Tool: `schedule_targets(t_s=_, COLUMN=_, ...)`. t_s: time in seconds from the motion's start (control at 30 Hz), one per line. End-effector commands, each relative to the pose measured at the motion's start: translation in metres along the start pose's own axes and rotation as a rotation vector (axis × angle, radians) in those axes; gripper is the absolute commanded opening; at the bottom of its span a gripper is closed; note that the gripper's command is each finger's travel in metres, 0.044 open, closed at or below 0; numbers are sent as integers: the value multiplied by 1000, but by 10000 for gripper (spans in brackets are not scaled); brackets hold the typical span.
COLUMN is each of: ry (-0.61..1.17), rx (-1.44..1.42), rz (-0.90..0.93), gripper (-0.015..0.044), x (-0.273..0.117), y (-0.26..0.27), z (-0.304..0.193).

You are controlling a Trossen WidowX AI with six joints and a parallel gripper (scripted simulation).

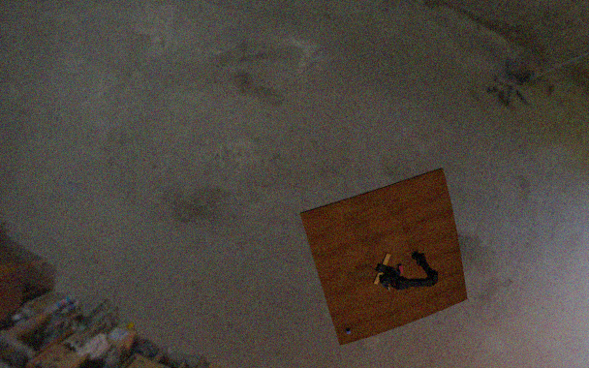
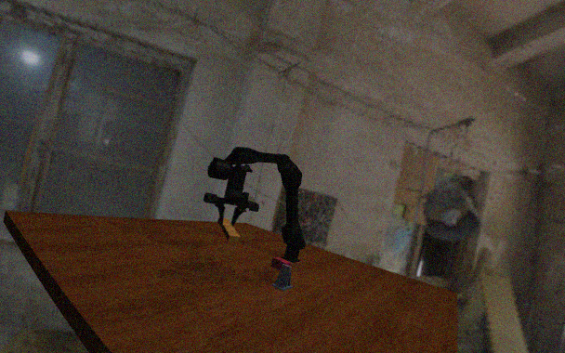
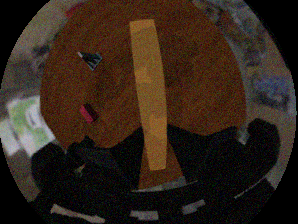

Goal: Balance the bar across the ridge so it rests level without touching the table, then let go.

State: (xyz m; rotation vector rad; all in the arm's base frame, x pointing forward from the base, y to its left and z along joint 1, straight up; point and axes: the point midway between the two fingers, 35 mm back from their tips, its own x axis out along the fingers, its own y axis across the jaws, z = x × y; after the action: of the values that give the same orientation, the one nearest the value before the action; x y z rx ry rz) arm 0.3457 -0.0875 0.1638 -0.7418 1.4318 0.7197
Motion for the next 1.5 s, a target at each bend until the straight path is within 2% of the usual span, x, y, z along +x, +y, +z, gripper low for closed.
schedule_targets(t_s=0.0, ry=-9, rx=62, rz=-12, gripper=0, x=-5, y=8, z=14)
schedule_targets(t_s=1.47, ry=-20, rx=701, rz=6, gripper=0, x=-7, y=127, z=138)
